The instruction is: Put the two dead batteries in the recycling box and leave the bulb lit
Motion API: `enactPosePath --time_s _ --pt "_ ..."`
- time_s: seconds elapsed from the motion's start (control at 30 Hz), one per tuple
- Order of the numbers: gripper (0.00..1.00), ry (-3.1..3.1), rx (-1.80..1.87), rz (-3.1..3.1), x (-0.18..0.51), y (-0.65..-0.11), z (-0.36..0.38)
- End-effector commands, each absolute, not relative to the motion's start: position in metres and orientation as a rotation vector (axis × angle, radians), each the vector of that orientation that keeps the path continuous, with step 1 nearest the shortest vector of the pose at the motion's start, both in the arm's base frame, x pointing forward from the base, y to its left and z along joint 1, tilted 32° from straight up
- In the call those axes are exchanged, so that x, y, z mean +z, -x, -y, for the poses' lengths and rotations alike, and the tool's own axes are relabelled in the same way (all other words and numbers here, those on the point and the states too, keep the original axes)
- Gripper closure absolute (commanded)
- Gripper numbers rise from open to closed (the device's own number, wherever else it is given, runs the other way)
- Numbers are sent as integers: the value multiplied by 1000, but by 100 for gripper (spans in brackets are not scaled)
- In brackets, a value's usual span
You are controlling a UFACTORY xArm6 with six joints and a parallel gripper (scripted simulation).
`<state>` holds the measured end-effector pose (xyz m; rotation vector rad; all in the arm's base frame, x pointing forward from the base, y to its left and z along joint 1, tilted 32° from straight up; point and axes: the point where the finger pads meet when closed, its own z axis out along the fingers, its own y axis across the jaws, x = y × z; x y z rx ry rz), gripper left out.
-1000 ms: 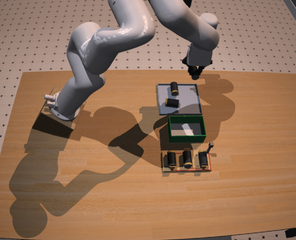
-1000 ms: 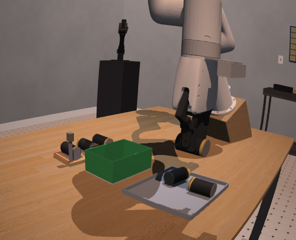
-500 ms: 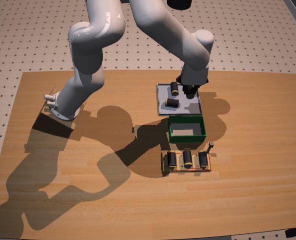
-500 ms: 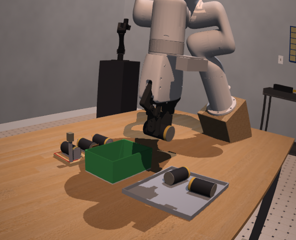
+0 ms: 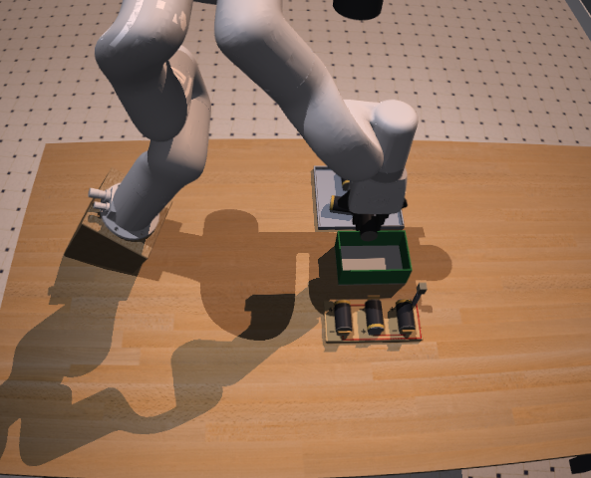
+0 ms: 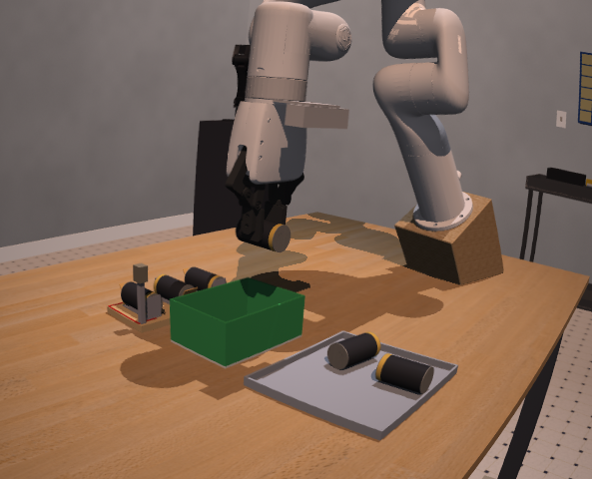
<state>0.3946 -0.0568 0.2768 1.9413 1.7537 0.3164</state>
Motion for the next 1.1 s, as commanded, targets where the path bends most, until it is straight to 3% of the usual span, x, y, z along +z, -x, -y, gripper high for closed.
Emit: enactPosePath --time_s 0.0,0.87,1.07 --pt "72 -1938 341 -1775 279 -390 67" --pt "72 -1937 341 -1776 279 -390 68" --pt "72 -1937 341 -1776 246 -409 75"
